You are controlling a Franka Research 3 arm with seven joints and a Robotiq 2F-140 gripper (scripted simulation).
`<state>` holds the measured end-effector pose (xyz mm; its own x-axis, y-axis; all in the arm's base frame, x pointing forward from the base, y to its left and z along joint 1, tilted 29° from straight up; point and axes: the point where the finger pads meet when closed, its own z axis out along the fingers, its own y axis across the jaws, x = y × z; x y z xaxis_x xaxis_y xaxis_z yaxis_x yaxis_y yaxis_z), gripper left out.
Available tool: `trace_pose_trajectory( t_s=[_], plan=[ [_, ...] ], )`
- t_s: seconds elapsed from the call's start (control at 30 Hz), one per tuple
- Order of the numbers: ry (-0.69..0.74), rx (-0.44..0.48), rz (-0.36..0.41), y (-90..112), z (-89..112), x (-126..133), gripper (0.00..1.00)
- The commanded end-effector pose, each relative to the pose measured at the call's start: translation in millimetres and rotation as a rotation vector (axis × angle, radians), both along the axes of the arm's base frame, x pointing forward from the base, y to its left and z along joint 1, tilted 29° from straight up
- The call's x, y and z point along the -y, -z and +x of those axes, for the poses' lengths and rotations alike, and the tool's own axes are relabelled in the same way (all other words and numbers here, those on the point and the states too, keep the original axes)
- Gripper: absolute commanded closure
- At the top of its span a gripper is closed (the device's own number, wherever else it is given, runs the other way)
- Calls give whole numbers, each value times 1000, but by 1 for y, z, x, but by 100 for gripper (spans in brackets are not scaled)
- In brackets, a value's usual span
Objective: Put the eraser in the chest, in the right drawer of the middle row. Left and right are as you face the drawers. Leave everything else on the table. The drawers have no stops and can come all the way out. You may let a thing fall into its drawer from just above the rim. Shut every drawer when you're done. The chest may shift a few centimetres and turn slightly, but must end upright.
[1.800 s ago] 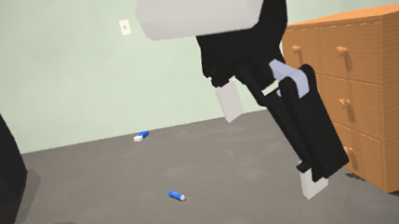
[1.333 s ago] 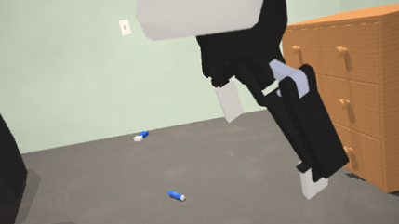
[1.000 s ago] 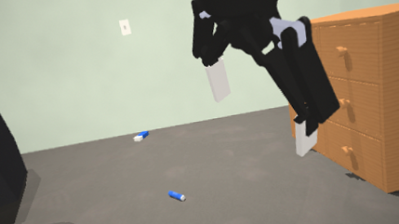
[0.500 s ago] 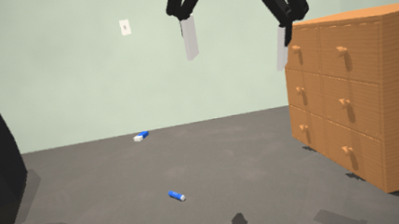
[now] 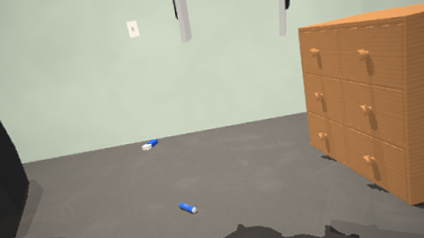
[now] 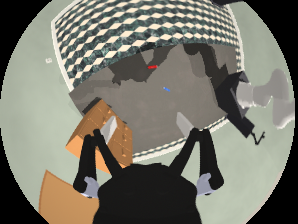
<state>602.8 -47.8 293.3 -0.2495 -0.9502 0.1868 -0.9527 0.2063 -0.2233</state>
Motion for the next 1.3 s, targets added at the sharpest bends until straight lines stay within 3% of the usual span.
trace_pose_trajectory(
  t_s=[0.0, 0.37, 0.67, 1.27],
  plan=[
    [-54, -21, -59, -4, -8, -4, 0],
    [-169, -30, -183, -21, -19, -24, 0],
    [-212, -31, -233, -29, -23, -31, 0],
    [-240, -30, -267, -35, -26, -35, 0]
  ],
)
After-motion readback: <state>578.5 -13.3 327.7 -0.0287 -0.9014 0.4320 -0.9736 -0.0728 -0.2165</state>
